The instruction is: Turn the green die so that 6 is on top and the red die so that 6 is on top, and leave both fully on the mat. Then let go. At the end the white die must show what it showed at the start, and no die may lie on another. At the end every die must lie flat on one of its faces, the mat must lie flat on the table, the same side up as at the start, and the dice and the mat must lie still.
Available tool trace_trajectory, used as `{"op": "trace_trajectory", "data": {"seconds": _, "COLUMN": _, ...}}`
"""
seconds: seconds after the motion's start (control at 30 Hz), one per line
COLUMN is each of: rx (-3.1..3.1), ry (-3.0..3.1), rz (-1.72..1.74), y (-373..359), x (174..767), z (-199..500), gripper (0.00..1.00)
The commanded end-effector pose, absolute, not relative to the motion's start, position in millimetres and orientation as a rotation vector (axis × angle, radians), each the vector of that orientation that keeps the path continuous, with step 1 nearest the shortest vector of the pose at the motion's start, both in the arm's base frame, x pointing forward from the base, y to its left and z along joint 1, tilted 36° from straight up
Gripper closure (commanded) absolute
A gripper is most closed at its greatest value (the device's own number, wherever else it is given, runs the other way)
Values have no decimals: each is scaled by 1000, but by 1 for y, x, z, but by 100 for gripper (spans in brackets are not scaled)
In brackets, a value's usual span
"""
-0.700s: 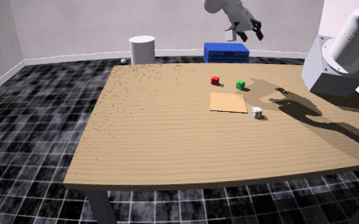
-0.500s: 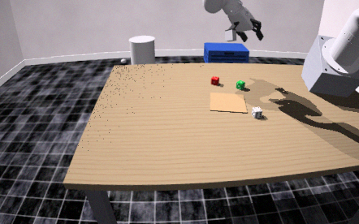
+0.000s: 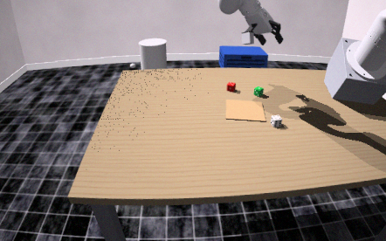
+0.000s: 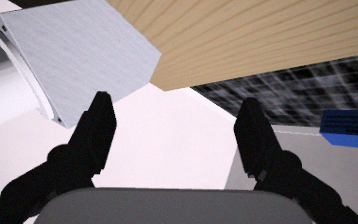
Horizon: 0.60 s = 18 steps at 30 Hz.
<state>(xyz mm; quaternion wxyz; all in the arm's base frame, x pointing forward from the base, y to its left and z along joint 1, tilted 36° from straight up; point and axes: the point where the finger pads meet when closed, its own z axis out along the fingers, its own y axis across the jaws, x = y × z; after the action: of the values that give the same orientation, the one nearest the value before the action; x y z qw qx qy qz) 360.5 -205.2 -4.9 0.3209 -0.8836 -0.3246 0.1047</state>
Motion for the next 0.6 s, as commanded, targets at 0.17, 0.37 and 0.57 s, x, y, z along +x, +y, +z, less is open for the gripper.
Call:
{"op": "trace_trajectory", "data": {"seconds": 0.17, "rx": -2447, "ry": -493, "rz": 221, "y": -196, "x": 396, "z": -10, "gripper": 0}}
{"op": "trace_trajectory", "data": {"seconds": 0.37, "rx": -2486, "ry": -306, "rz": 195, "y": -193, "x": 413, "z": -12, "gripper": 0}}
{"op": "trace_trajectory", "data": {"seconds": 0.57, "rx": -2512, "ry": -65, "rz": 163, "y": -190, "x": 436, "z": -14, "gripper": 0}}
